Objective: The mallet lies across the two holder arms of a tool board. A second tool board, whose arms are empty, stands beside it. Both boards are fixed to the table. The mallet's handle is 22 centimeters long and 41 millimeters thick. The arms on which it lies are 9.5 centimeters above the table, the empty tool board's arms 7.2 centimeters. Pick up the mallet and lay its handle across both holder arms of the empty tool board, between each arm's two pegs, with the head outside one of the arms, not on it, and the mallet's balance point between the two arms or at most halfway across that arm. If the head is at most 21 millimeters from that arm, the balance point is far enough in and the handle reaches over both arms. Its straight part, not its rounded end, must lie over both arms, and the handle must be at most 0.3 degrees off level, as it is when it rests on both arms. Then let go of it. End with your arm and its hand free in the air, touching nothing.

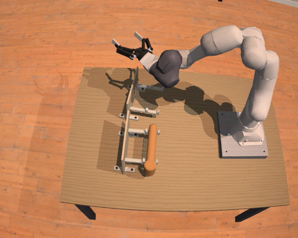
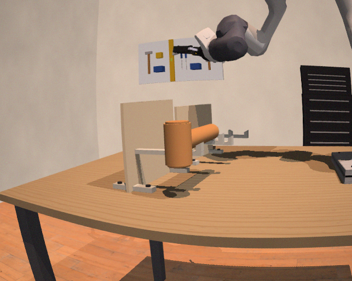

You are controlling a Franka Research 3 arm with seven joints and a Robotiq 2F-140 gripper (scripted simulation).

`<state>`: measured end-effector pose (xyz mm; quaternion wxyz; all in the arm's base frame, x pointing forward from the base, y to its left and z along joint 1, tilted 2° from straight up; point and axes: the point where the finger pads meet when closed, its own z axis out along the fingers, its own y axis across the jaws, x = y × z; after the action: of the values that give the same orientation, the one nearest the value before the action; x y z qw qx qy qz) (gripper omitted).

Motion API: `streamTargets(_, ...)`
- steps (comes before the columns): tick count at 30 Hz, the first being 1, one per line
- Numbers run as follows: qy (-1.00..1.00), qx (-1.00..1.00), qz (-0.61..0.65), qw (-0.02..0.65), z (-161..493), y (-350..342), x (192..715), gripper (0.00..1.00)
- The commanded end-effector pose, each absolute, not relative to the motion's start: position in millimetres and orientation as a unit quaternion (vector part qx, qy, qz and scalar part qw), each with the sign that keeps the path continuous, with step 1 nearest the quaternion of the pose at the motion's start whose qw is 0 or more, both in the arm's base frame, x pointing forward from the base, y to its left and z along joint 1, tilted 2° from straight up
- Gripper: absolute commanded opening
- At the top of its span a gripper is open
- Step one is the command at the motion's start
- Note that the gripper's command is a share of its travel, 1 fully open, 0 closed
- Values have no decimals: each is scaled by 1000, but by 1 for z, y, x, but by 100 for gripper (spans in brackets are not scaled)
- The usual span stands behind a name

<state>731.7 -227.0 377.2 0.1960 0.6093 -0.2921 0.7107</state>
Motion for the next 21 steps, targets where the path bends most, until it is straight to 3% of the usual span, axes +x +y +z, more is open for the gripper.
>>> streamTargets(1,-315,639,677,186,364,-188,720,100)
streamTargets(21,-490,732,456,125,297,-14,634,100)
